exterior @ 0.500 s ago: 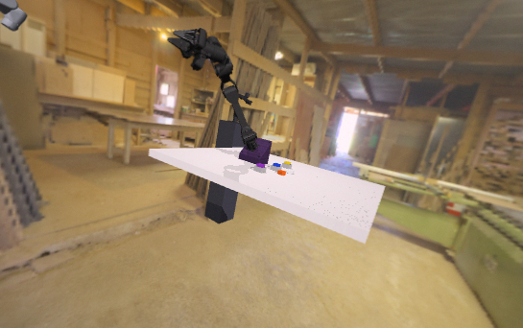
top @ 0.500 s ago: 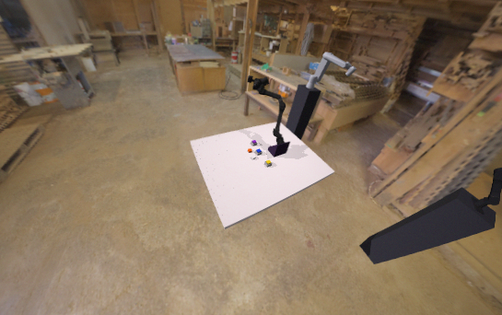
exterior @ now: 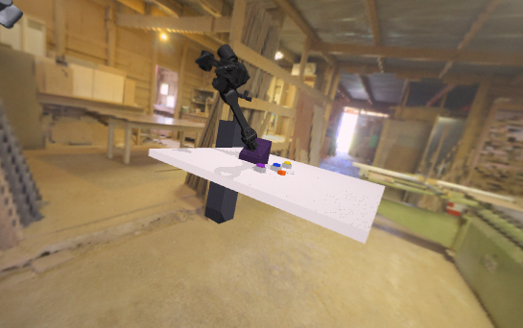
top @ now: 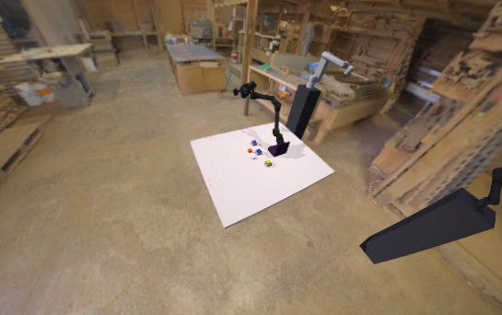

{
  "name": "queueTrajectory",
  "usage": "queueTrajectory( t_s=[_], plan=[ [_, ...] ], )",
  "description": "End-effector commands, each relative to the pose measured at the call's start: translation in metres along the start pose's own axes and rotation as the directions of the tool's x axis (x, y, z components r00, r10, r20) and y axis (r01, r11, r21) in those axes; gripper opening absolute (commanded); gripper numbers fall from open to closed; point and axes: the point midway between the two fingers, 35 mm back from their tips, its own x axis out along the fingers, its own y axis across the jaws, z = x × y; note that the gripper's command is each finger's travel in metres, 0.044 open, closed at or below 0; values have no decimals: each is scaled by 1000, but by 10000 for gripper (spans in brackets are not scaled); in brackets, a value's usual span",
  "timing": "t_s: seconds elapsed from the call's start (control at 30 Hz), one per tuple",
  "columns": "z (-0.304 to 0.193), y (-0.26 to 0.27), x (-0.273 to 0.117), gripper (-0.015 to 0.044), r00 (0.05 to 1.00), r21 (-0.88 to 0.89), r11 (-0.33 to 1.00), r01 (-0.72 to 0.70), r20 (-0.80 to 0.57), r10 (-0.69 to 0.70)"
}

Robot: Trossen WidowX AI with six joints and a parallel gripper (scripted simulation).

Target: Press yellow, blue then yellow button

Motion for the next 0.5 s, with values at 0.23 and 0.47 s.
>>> queueTrajectory(
  t_s=[0.23, 0.47],
  plan=[
    [33, -193, -65, 400, 864, -403, 775, 486, 90, -495],
    [56, -289, -150, 400, 664, -616, 447, 648, 170, -728]
  ],
)
